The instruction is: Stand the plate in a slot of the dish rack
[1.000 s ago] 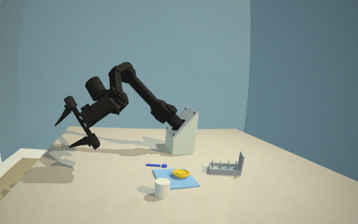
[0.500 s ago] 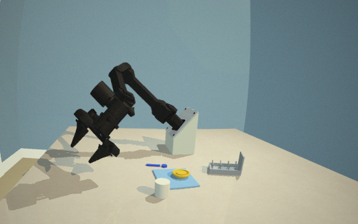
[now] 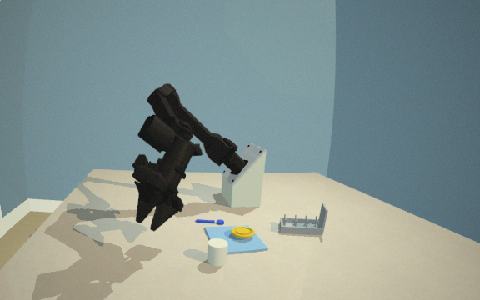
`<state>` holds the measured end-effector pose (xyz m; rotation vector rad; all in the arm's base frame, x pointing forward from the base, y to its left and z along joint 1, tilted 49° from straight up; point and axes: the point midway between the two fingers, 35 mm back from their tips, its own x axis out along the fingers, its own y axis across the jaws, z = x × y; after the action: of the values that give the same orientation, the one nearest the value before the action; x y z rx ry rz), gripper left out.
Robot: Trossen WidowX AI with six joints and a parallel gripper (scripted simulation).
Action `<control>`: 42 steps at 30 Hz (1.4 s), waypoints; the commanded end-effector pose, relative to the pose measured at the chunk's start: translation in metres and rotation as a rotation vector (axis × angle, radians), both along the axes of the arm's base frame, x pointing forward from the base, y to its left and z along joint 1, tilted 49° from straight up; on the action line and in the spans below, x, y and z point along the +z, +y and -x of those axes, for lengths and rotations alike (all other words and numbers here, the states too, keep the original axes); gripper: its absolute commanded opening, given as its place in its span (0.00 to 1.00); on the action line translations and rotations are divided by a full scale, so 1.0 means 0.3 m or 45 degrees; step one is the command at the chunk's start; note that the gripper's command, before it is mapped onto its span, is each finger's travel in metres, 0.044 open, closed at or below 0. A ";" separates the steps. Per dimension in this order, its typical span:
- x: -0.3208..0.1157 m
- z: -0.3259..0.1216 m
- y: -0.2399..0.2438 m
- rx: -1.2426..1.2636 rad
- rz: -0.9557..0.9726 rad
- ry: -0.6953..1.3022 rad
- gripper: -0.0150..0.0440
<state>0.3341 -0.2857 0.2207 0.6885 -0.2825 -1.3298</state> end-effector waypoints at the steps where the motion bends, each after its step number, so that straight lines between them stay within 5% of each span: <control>1: -0.075 -0.031 0.039 0.063 -0.045 0.180 0.93; 42: -0.569 0.075 0.430 0.651 -0.274 1.867 0.93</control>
<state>0.3173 -0.1666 0.0582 -0.0946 1.0491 -1.1149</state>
